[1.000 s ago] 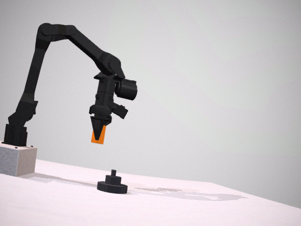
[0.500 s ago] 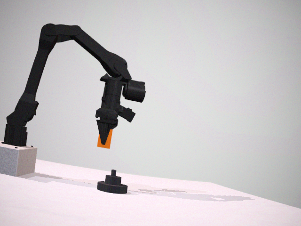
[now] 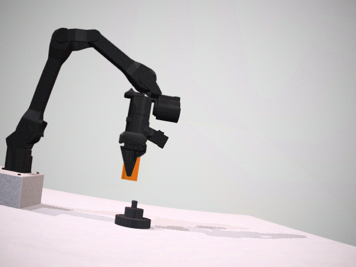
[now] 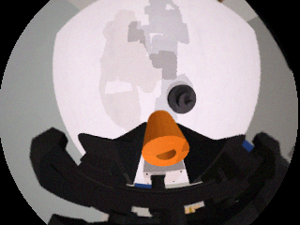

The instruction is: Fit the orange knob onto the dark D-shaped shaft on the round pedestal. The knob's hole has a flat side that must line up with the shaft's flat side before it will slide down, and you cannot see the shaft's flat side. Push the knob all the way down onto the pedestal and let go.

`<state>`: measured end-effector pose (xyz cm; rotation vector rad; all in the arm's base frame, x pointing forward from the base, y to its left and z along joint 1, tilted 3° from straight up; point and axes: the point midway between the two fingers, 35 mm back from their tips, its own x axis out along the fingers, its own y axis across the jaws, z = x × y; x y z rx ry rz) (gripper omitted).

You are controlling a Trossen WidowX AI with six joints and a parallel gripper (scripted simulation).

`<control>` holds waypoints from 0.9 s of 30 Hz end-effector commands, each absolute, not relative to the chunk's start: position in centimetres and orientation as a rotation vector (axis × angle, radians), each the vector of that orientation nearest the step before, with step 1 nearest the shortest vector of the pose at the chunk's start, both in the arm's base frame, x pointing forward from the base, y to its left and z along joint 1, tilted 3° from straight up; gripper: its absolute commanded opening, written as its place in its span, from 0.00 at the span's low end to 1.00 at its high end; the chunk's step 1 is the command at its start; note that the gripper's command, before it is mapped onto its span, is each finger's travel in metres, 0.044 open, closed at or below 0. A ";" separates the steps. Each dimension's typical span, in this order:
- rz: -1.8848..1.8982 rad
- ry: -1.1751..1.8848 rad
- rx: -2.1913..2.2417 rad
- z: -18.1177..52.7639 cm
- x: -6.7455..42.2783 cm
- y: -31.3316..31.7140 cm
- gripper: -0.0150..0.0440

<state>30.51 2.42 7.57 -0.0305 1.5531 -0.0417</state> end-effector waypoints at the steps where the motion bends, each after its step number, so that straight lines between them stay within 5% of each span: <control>1: -0.041 1.540 -0.038 7.5 31.3 1.2 0.25; 27: -0.033 1.540 -0.053 5.6 33.0 -5.0 0.25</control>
